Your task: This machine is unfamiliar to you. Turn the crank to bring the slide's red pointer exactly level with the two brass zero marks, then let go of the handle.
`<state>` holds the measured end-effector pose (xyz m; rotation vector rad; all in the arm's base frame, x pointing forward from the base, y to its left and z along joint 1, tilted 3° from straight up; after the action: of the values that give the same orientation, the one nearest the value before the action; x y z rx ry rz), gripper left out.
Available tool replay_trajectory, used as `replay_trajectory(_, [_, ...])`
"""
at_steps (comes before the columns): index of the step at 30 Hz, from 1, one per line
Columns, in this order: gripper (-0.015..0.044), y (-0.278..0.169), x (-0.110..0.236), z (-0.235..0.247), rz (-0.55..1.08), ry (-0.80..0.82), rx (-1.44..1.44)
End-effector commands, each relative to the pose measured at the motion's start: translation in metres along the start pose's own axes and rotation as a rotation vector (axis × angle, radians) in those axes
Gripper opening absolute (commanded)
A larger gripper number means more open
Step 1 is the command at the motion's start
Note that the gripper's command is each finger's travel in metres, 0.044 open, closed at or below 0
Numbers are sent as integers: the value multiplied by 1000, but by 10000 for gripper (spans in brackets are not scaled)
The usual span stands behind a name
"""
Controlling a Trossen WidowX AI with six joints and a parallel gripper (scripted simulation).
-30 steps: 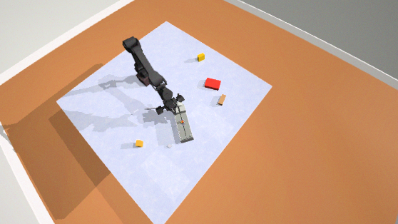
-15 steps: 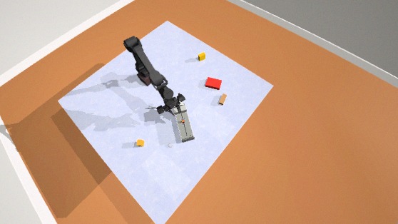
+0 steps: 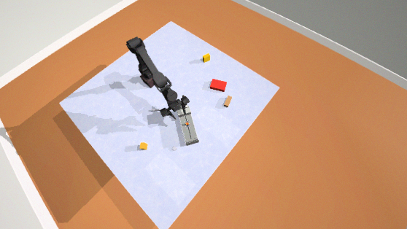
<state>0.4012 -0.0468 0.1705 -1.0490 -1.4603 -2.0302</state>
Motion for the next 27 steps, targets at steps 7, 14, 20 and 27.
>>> replay_trajectory(7, [99,0,0,0,0,0,0])
replay_trajectory(14, [0,0,0,0,0,0,0])
replay_trajectory(20, [0,0,0,0,0,1,0])
replay_trajectory(27, [0,0,0,0,0,1,0])
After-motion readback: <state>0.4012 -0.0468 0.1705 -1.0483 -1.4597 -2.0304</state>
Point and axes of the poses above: the point midway between the two fingers, 35 mm back from their tips, its own x axis back along the fingers, its own z axis across the jaws, y = z × x, the point moved 9 cm from there along x, back along the fingers, and after that the axes turned 9 degrees about -x, right-handed, at the moved point
